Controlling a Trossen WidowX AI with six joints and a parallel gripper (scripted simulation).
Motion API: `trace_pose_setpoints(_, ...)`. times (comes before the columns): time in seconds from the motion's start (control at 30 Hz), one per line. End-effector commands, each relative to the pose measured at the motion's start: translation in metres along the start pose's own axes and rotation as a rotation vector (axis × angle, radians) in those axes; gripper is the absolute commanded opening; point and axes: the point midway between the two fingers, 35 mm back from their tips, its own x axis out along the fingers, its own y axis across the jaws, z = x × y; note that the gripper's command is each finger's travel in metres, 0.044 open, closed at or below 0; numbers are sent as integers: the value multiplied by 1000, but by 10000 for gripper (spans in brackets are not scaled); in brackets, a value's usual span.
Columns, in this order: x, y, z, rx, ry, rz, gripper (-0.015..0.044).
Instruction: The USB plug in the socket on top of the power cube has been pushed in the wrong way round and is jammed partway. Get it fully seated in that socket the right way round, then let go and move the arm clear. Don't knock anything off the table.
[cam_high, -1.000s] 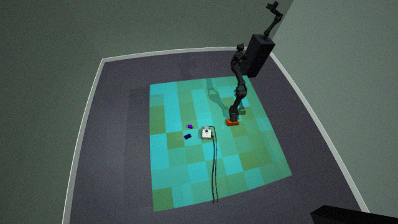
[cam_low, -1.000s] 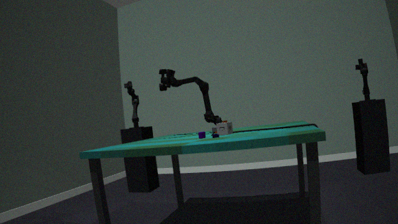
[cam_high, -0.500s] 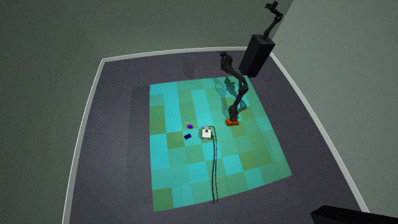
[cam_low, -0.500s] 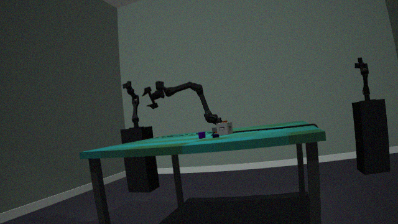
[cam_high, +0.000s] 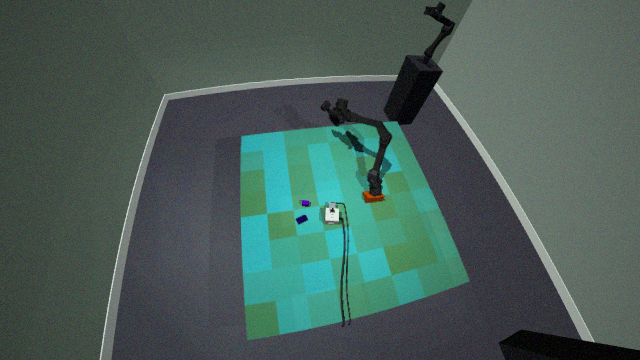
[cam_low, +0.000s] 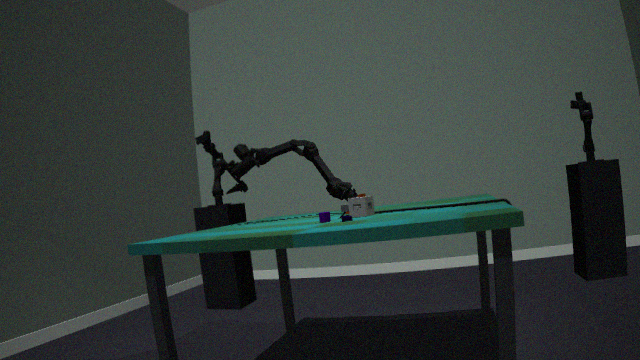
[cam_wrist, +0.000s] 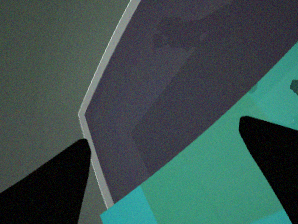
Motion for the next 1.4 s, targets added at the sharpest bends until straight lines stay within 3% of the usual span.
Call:
trace_pose_setpoints(0.0,5,-1,-76,-176,191,-26,440)
trace_pose_setpoints(0.33,-46,11,-212,-420,522,30,440)
trace_pose_setpoints(0.8,-200,-18,-387,-1212,1029,267,440)
trace_pose_setpoints(1.1,-331,-78,-442,-1987,1289,638,440)
trace_pose_setpoints(1.37,-440,-151,-440,-2866,1365,1087,440)
